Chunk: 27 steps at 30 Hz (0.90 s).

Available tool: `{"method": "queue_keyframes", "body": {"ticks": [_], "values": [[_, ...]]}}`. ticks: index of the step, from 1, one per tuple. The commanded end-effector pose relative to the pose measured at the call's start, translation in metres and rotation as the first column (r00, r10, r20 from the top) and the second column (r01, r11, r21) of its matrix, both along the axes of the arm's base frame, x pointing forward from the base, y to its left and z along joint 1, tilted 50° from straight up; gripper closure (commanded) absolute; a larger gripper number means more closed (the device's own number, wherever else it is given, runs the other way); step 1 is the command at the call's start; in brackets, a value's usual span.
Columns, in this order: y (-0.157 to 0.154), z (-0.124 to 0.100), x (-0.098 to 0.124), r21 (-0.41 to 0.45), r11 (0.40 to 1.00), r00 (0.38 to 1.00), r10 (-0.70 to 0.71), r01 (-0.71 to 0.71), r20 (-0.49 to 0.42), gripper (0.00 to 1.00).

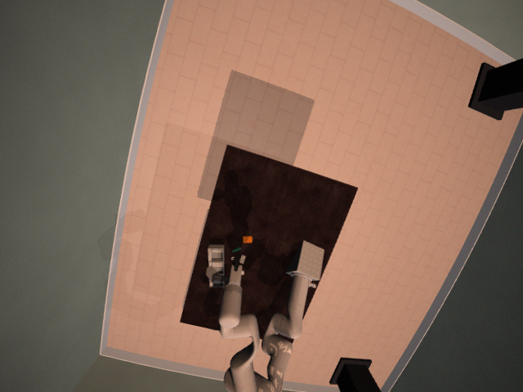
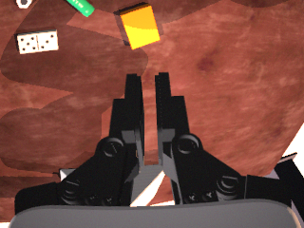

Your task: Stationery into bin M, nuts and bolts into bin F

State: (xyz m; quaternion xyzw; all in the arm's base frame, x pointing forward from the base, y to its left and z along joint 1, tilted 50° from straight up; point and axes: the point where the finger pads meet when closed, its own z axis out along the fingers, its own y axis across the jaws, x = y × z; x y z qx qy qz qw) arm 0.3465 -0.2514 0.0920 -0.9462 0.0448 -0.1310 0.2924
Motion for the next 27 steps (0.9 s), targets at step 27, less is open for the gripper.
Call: {"method": "queue_keyframes", "body": {"ticks": [27], "values": [[0.050,0.054,-0.008,0.230,0.972,0.999,0.037,-0.041,0.024,0.93]]}}
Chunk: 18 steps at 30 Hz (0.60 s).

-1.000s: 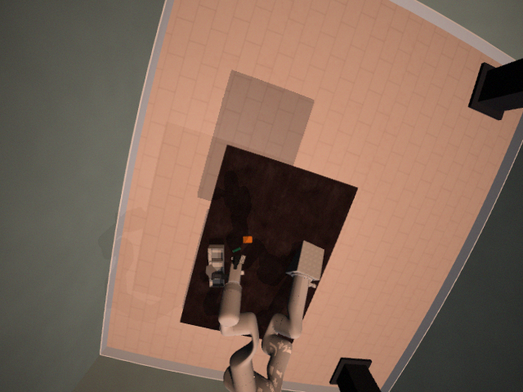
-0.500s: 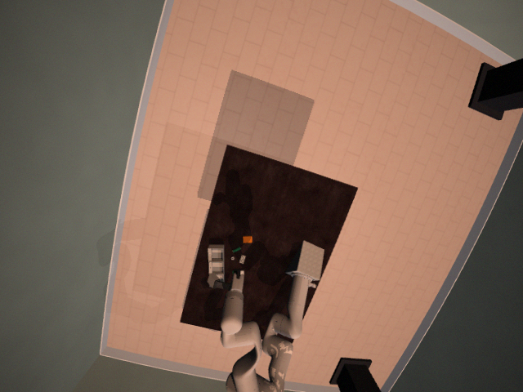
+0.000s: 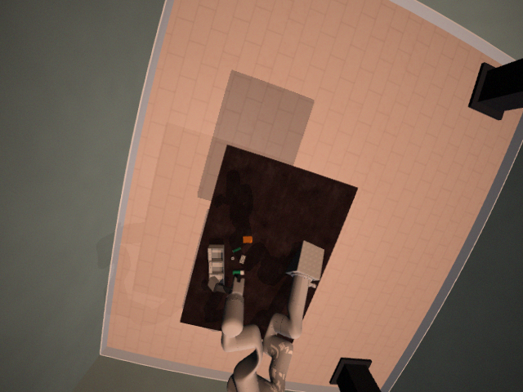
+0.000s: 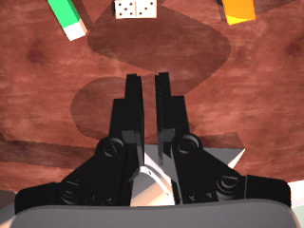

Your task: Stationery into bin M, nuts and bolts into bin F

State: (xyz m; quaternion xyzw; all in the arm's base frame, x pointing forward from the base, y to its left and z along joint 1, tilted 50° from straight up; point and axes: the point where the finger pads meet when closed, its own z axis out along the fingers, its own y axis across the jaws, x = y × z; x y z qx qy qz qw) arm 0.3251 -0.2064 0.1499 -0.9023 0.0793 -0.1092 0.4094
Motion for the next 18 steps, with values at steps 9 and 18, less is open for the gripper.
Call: {"method": "queue_keyframes", "body": {"ticks": [9,18], "values": [[0.026,-0.023,0.064,-0.111,0.974,0.950,0.217,-0.196,0.225,0.93],[0.054,-0.048,0.130,-0.111,0.974,0.950,0.217,-0.196,0.226,0.93]]}}
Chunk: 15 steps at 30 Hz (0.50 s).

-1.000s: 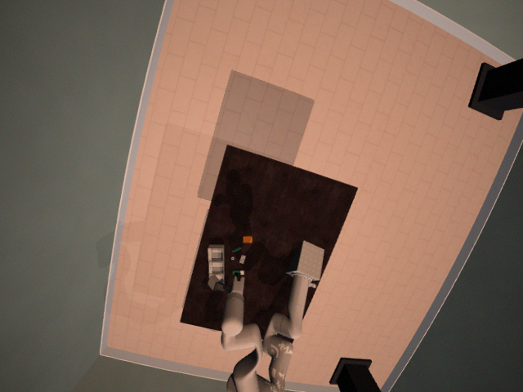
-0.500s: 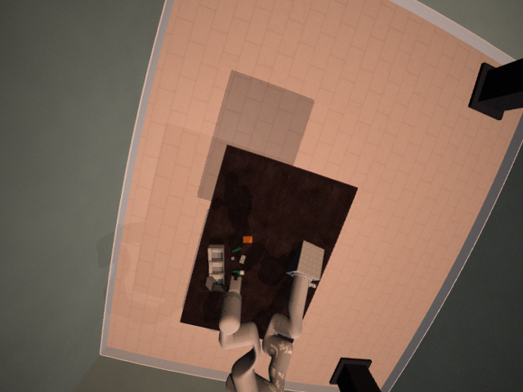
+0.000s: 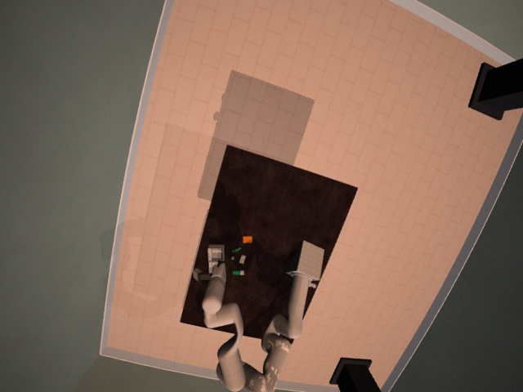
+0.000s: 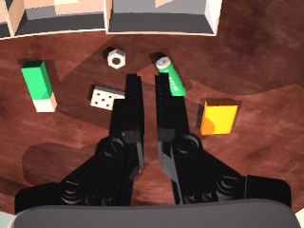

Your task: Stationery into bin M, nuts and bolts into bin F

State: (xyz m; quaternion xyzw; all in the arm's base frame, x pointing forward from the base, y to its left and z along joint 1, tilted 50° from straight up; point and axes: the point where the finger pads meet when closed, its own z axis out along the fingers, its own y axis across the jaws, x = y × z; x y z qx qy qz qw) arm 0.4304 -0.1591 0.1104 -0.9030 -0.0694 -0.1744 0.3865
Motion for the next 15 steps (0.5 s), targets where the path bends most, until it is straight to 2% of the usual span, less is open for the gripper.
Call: {"method": "queue_keyframes", "body": {"ticks": [1,4,10,15], "values": [[0.010,-0.011,0.032,-0.002,1.000,1.000,-0.001,0.001,0.003,0.93],[0.017,-0.017,0.048,-0.002,1.000,1.000,-0.001,0.001,0.003,0.93],[0.017,-0.017,0.048,-0.002,1.000,1.000,-0.001,0.001,0.003,0.93],[0.027,-0.026,0.051,-0.002,1.000,1.000,-0.001,0.001,0.003,0.93]]}}
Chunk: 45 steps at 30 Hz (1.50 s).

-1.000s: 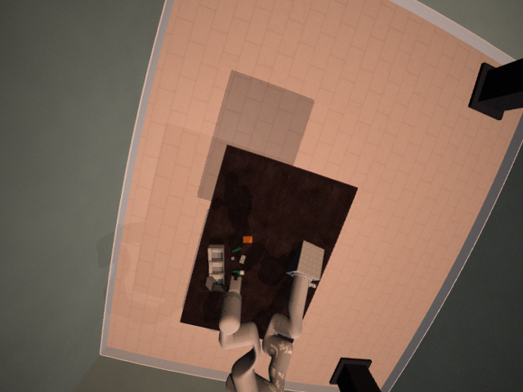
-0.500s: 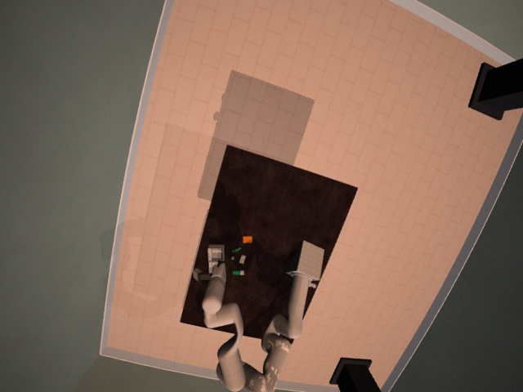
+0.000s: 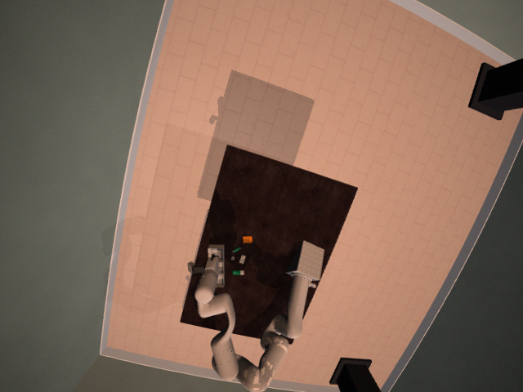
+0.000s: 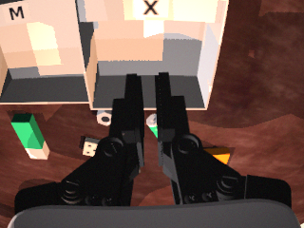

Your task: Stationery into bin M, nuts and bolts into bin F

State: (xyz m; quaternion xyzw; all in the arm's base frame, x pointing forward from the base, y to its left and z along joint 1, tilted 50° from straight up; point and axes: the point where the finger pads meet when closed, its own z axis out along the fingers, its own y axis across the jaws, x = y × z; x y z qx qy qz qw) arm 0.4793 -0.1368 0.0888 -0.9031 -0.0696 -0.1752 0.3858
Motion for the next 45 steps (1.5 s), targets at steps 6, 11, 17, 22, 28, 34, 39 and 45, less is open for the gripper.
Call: {"method": "queue_keyframes", "body": {"ticks": [6,11,17,22,28,34,39,45], "values": [[0.016,-0.014,0.007,-0.001,1.000,1.000,-0.001,0.001,0.001,0.93],[0.022,-0.019,0.009,-0.001,1.000,1.000,-0.001,0.001,0.001,0.93],[0.033,-0.030,0.013,-0.001,1.000,1.000,-0.001,0.001,0.001,0.93],[0.037,-0.033,0.015,-0.001,1.000,1.000,-0.001,0.001,0.001,0.93],[0.038,-0.033,0.015,-0.001,1.000,1.000,-0.001,0.001,0.001,0.93],[0.038,-0.033,0.015,-0.001,1.000,1.000,-0.001,0.001,0.001,0.93],[0.037,-0.033,0.015,-0.001,1.000,1.000,-0.001,0.001,0.002,0.93],[0.037,-0.033,0.015,-0.001,1.000,1.000,-0.001,0.001,0.002,0.93]]}}
